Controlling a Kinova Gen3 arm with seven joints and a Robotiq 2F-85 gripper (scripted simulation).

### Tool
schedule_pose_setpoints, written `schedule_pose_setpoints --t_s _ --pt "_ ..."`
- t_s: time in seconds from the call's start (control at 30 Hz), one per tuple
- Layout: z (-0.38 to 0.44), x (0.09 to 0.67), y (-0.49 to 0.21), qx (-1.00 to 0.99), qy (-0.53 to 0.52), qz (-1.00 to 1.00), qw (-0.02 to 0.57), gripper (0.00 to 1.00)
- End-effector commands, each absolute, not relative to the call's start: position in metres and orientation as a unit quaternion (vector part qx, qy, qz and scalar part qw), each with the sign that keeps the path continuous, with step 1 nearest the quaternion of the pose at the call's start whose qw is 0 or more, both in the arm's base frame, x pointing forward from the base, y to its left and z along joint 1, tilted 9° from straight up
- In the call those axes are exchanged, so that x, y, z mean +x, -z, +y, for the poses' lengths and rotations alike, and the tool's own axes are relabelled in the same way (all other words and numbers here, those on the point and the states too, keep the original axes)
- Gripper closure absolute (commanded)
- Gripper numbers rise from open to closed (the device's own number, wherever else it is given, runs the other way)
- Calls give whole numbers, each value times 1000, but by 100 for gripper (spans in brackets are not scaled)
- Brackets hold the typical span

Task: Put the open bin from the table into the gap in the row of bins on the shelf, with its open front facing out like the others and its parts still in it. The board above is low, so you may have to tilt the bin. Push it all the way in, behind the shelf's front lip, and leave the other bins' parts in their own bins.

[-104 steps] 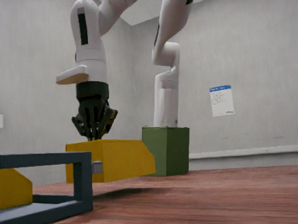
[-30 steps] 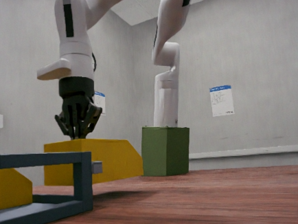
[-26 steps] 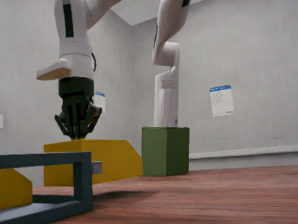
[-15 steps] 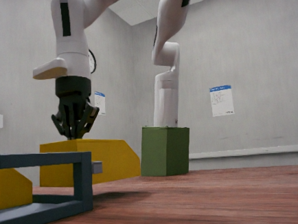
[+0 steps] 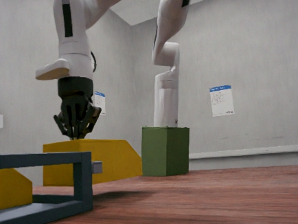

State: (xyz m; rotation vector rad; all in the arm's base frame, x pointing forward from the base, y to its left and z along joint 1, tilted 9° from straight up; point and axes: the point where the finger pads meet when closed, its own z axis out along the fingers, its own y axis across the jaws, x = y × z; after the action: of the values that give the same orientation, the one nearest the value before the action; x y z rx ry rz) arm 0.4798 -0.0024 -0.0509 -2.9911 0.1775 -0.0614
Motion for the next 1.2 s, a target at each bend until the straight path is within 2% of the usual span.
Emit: schedule_pose_setpoints --t_s 0.0,1.17 --pt "-2 481 50 -995 22 59 73 90" --pt "-1 476 50 -995 22 59 73 90"
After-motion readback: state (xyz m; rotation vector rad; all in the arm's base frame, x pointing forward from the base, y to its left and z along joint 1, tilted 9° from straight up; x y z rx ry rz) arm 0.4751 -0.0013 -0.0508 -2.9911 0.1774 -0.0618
